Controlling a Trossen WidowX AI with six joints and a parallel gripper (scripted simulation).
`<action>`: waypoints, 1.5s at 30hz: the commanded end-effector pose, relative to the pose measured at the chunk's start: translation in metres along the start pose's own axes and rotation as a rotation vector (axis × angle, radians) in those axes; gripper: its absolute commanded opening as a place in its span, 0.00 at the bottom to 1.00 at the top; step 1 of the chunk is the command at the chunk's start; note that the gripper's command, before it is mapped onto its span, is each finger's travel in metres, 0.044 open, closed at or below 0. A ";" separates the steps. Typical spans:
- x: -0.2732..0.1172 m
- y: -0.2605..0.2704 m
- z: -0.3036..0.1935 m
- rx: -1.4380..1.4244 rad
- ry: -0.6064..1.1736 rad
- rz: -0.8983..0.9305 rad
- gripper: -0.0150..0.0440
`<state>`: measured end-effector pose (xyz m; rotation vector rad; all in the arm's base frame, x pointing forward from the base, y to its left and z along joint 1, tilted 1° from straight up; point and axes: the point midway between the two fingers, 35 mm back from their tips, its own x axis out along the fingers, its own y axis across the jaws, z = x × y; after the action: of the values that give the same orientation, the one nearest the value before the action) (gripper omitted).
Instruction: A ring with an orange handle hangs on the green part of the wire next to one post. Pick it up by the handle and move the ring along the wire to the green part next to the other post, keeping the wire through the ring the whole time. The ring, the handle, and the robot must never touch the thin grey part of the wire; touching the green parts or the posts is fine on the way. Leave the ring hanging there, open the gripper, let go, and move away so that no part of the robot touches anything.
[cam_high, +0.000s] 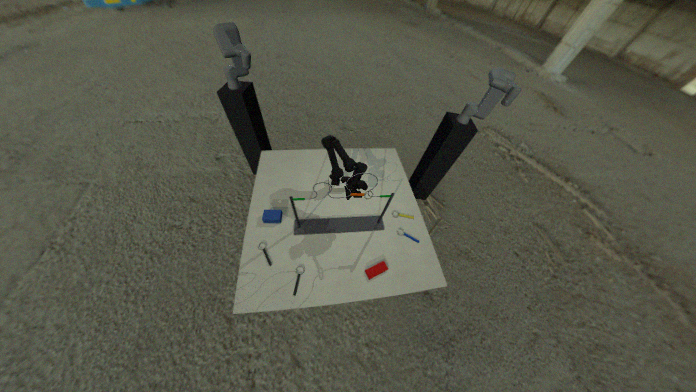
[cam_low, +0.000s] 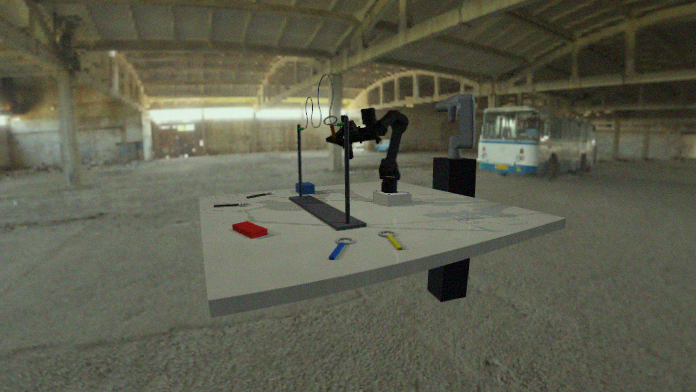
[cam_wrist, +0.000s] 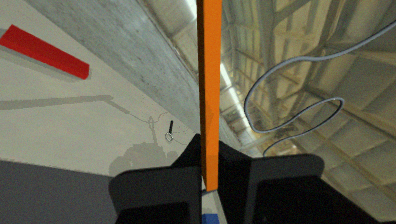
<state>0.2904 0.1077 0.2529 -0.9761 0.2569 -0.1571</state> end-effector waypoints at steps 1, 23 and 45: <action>-0.002 0.015 0.000 0.071 0.004 0.041 0.00; -0.024 0.090 0.025 0.547 0.068 0.263 0.00; -0.048 0.129 0.064 0.830 0.106 0.396 0.00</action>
<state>0.2656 0.2357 0.1858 -0.1066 0.4276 0.0460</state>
